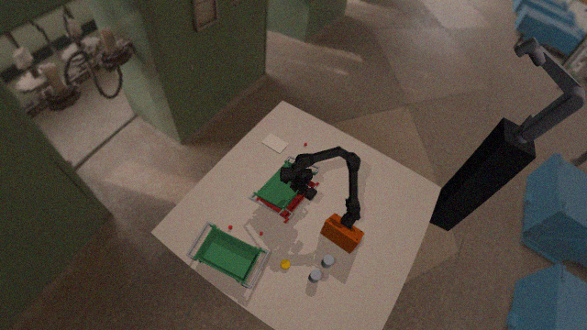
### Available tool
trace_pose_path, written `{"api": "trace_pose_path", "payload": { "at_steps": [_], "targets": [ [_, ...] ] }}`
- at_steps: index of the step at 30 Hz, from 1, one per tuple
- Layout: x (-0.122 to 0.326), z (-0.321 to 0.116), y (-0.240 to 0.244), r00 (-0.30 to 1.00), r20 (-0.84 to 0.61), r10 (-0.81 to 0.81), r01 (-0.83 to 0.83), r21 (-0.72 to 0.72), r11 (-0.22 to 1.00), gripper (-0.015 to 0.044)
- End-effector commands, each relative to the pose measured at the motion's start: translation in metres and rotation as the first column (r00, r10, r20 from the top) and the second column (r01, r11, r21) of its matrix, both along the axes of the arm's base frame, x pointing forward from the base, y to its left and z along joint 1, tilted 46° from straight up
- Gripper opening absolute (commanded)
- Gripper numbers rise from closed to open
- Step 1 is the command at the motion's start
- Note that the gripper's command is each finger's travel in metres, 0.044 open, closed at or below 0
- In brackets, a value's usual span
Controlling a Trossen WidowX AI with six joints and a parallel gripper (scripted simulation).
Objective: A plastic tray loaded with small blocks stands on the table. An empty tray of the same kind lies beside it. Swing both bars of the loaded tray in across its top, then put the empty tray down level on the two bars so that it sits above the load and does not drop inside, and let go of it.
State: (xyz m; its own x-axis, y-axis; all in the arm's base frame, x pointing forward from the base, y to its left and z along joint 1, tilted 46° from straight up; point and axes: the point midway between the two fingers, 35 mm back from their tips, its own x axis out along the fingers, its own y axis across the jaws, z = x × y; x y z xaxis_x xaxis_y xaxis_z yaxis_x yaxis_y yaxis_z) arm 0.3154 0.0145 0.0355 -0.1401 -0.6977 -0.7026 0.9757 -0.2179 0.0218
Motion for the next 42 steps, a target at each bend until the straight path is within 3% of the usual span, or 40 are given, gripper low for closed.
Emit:
{"api": "trace_pose_path", "payload": {
  "at_steps": [1,42],
  "targets": [
    [-0.006,-0.002,-0.007,1.0,-0.012,-0.01,0.01,0.003,1.0,0.0],
    [-0.018,-0.014,-0.022,1.0,-0.013,-0.01,0.01,0.002,1.0,0.0]
  ]
}}
